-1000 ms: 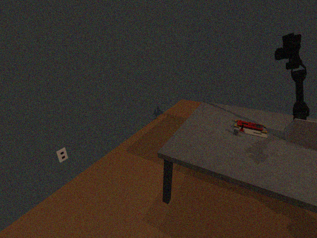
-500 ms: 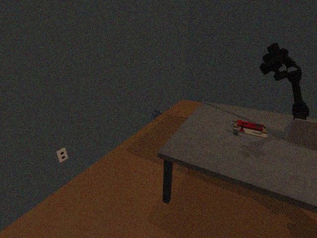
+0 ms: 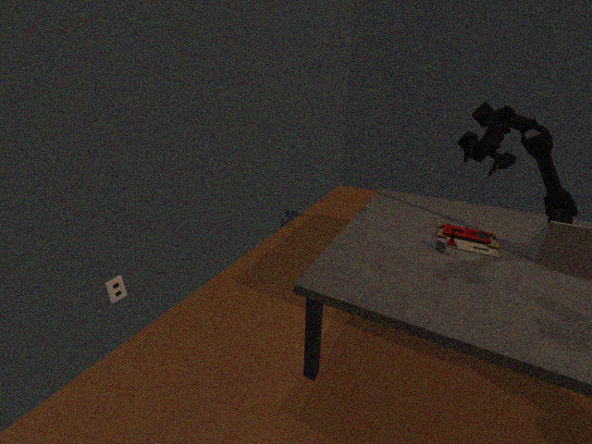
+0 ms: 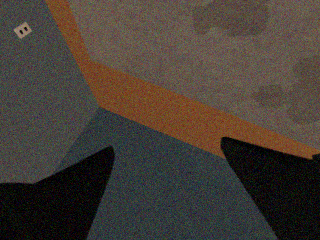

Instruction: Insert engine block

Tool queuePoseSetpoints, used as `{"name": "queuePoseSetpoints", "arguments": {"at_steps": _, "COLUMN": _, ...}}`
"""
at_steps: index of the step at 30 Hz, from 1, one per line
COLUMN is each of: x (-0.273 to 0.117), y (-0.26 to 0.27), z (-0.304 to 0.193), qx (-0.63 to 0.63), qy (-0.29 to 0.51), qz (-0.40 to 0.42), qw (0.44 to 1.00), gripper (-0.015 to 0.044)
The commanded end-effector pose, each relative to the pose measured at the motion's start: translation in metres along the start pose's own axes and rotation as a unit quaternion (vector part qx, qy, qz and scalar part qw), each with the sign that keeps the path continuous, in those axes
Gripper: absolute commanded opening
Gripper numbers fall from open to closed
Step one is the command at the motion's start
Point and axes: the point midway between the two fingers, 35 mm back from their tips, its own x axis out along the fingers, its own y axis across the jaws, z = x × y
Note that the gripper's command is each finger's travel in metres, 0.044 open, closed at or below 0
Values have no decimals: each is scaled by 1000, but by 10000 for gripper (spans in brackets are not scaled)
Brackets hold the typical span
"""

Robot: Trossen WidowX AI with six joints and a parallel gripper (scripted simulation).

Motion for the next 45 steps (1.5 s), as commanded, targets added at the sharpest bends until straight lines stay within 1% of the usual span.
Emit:
{"name": "queuePoseSetpoints", "arguments": {"at_steps": 1, "x": 20, "y": -4, "z": 30, "qx": 52, "qy": -46, "qz": -22, "qw": 997, "gripper": 440}}
{"name": "queuePoseSetpoints", "arguments": {"at_steps": 8, "x": 49, "y": -15, "z": 80, "qx": 131, "qy": -124, "qz": -52, "qw": 982, "gripper": 440}}
{"name": "queuePoseSetpoints", "arguments": {"at_steps": 15, "x": 72, "y": -29, "z": 128, "qx": 203, "qy": -204, "qz": -74, "qw": 955, "gripper": 440}}
{"name": "queuePoseSetpoints", "arguments": {"at_steps": 32, "x": 114, "y": -71, "z": 232, "qx": 349, "qy": -398, "qz": -87, "qw": 844, "gripper": 440}}
{"name": "queuePoseSetpoints", "arguments": {"at_steps": 38, "x": 113, "y": -76, "z": 240, "qx": 352, "qy": -404, "qz": -86, "qw": 840, "gripper": 440}}
{"name": "queuePoseSetpoints", "arguments": {"at_steps": 42, "x": 142, "y": -95, "z": 268, "qx": 352, "qy": -405, "qz": -86, "qw": 839, "gripper": 440}}
{"name": "queuePoseSetpoints", "arguments": {"at_steps": 45, "x": 144, "y": -96, "z": 270, "qx": 352, "qy": -405, "qz": -86, "qw": 839, "gripper": 440}}
